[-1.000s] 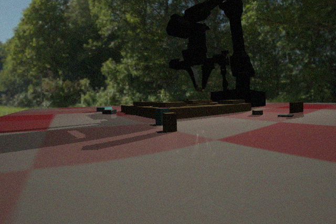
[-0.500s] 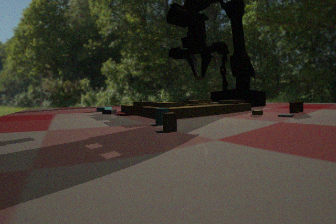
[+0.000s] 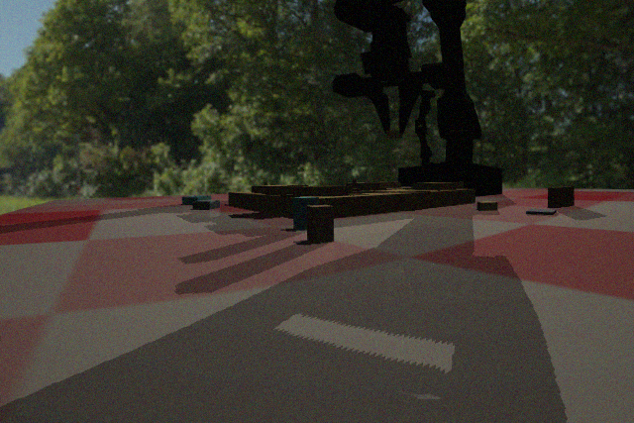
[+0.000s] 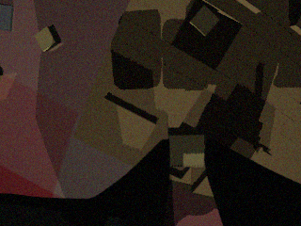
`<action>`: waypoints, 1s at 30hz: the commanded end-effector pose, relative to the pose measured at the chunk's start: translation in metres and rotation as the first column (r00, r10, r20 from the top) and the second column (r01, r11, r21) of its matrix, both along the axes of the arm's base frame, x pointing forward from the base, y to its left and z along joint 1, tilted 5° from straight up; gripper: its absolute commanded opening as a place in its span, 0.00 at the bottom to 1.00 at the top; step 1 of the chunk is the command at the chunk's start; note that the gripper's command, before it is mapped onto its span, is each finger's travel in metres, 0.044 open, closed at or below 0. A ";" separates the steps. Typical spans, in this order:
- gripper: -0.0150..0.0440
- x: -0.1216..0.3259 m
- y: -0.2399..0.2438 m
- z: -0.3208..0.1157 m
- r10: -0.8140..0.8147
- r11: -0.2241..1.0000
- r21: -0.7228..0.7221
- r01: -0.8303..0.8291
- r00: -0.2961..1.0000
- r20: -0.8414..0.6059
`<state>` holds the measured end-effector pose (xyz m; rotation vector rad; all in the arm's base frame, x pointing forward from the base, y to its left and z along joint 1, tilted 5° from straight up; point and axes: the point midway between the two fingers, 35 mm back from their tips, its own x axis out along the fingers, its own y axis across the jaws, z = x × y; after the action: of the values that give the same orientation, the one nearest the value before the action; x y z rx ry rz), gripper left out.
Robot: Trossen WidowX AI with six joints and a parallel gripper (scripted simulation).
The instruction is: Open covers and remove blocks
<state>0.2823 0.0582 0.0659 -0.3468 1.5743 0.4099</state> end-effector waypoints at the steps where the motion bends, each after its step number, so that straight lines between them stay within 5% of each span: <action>1: 0.39 0.000 0.018 0.002 -0.003 1.000 0.006 0.003 1.000 0.003; 30: 0.39 -0.034 0.123 0.009 -0.003 1.000 0.019 0.003 1.000 -0.001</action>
<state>0.2542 0.1676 0.0727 -0.3383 1.5710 0.4189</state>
